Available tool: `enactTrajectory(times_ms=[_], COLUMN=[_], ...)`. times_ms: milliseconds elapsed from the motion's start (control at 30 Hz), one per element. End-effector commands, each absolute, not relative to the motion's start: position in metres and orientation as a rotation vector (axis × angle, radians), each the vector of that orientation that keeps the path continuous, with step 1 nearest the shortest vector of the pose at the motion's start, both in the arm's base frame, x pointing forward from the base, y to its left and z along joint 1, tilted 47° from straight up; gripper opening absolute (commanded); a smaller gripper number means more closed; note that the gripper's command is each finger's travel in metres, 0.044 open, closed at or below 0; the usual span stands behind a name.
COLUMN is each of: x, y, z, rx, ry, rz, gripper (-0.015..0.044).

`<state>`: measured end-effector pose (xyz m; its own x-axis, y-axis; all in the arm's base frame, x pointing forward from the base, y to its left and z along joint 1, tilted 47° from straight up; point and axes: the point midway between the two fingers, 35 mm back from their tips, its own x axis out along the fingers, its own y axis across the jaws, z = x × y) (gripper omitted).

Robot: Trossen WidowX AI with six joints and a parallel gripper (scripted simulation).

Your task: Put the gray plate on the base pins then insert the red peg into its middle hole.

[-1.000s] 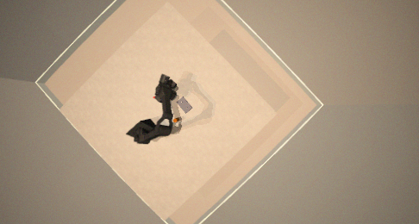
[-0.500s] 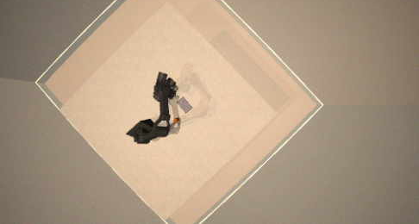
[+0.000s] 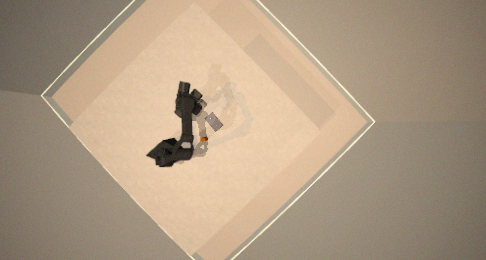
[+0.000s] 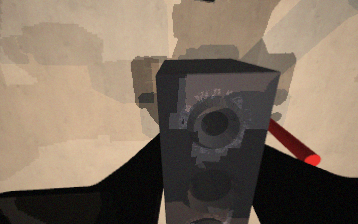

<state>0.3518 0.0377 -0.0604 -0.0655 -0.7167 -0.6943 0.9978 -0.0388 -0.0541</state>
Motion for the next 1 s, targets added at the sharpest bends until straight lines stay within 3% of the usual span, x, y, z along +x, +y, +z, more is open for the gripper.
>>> enactTrajectory(times_ms=[0,400,967], x=[0.352,0.349,0.36], y=[0.047,0.065,0.017], z=[-0.051,-0.027,-0.012], rx=[0.586,0.586,0.622], ry=[0.634,0.623,0.61], rz=[-1.546,-1.561,-1.566], gripper=[0.0,0.0,0.0])
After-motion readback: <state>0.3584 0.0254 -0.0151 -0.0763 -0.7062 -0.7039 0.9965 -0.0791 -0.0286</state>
